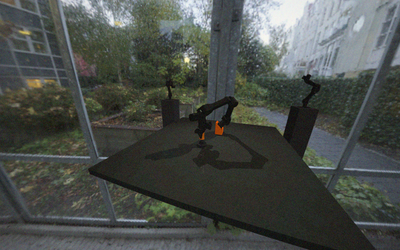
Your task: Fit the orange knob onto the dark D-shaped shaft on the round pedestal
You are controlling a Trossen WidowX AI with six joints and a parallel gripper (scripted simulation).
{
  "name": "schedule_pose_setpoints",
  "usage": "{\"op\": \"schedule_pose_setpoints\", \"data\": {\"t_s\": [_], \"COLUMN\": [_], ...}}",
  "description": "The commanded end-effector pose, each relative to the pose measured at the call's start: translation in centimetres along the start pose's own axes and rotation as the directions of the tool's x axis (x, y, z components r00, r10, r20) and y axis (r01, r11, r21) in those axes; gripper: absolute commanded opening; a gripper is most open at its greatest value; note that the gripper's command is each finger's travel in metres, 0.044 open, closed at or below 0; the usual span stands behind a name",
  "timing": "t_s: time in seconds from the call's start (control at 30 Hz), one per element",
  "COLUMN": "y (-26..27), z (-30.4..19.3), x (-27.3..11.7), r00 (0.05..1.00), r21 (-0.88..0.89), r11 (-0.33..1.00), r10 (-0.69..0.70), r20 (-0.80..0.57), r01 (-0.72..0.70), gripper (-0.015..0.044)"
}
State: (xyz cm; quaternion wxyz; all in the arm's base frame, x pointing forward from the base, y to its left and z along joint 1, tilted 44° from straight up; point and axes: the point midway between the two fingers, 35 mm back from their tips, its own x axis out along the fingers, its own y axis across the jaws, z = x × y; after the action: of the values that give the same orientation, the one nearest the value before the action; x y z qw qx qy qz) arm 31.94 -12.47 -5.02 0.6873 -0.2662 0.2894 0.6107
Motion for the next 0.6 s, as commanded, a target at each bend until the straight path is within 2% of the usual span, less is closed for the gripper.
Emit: {"op": "schedule_pose_setpoints", "data": {"t_s": [0.0, 0.57], "y": [-0.17, 0.0], "z": [-0.17, -0.15], "x": [-0.44, 0.23], "r00": [1.0, 1.0], "r21": [-0.039, -0.046], "r11": [0.999, 0.999], "r10": [-0.006, -0.006], "r20": [-0.003, -0.002], "r01": [0.006, 0.006], "gripper": [0.0, 0.0]}}
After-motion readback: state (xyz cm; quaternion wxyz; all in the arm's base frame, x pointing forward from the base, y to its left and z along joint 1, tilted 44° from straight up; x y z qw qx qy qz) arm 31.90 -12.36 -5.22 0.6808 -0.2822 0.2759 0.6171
